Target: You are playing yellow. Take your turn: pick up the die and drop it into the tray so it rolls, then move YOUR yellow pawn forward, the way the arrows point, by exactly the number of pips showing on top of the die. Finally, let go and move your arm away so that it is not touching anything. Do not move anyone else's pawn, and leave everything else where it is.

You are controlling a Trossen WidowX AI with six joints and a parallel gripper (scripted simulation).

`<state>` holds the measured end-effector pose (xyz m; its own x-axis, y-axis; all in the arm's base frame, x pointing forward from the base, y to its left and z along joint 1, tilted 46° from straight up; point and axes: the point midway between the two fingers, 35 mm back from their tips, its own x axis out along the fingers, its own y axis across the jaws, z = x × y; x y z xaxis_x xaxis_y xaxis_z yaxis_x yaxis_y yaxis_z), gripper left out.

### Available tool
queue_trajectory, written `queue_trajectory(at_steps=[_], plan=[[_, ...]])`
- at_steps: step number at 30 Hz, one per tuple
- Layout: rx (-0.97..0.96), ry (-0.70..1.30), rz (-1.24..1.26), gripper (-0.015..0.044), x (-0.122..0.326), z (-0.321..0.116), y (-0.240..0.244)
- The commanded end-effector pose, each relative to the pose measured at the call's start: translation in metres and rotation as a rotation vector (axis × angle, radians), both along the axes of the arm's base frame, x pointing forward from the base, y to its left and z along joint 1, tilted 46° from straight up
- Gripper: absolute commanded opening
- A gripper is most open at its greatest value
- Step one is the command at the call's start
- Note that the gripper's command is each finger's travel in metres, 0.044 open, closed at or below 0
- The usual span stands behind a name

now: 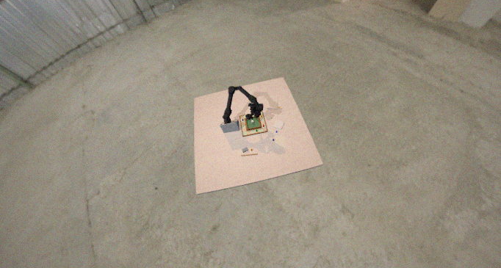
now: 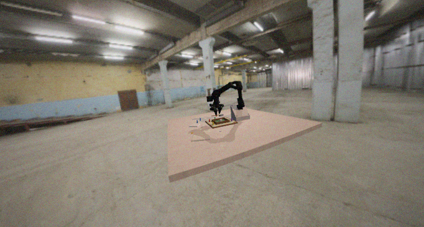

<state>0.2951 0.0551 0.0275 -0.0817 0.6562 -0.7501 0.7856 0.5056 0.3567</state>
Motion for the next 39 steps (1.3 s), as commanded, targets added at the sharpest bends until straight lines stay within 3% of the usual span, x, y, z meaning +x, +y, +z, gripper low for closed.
queue_trajectory(at_steps=[1, 9, 39], plan=[[0.061, -0.340, 0.350, 0.0200, 0.031, 0.011, 0.021], [0.161, -0.948, 0.964, 0.0200, 0.074, 0.029, 0.064], [0.164, -0.962, 0.977, 0.0200, 0.074, 0.010, 0.087]])
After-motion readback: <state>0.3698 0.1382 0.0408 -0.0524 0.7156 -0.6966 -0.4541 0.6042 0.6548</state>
